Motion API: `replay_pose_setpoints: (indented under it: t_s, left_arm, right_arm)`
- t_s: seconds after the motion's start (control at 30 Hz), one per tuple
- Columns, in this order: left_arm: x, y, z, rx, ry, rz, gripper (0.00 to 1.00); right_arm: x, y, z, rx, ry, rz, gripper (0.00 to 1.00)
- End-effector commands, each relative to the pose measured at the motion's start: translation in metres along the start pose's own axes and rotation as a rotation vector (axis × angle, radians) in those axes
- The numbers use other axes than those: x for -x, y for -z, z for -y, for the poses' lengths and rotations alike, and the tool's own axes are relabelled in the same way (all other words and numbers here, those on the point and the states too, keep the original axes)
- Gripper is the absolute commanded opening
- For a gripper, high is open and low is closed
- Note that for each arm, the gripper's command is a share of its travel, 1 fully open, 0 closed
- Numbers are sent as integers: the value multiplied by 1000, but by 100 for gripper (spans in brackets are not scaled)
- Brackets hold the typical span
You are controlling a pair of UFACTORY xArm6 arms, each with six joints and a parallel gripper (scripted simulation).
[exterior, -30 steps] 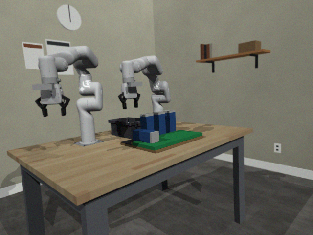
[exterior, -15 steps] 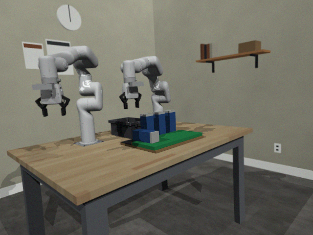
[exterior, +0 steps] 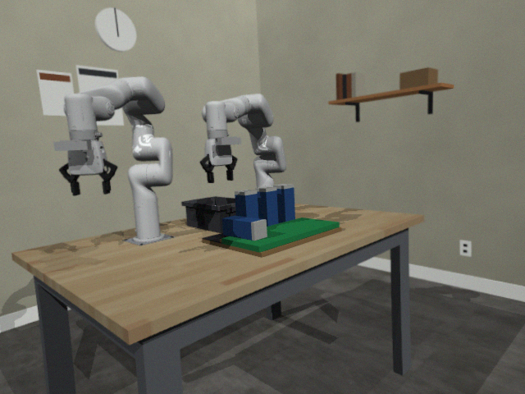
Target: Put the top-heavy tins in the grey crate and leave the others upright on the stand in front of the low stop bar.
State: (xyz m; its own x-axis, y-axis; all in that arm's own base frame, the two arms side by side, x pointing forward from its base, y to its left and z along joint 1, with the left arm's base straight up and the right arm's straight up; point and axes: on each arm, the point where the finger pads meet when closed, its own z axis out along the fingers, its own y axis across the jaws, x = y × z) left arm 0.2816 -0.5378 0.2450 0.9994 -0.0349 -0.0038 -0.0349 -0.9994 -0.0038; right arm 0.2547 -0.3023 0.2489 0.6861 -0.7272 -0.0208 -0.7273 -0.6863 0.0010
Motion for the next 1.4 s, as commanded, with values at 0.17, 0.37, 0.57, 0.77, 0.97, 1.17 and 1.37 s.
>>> replay_pose_setpoints:
  t_s: [0.17,0.37,0.57,0.77,0.97,1.17,1.37]
  left_arm:
    - [-1,-3,0,5,-1,-3,100]
    - [-1,-15,0,5,-1,-3,100]
    - [-1,-25,0,5,-1,-3,100]
    - [-1,-35,-1,5,0,-3,100]
    - [-2,-47,-1,5,0,-3,100]
    - [-2,-55,-1,5,0,-3,100]
    - [-1,-67,-1,4,1,-2,100]
  right_arm:
    - [-1,2,0,0,0,-4,100]
    - [-1,2,0,0,0,-4,100]
    - [-1,2,0,0,0,-4,100]
    - [-1,2,0,0,0,-4,100]
    - [-1,2,0,0,0,-4,100]
    - [-1,2,0,0,0,-4,100]
    - [-1,2,0,0,0,-4,100]
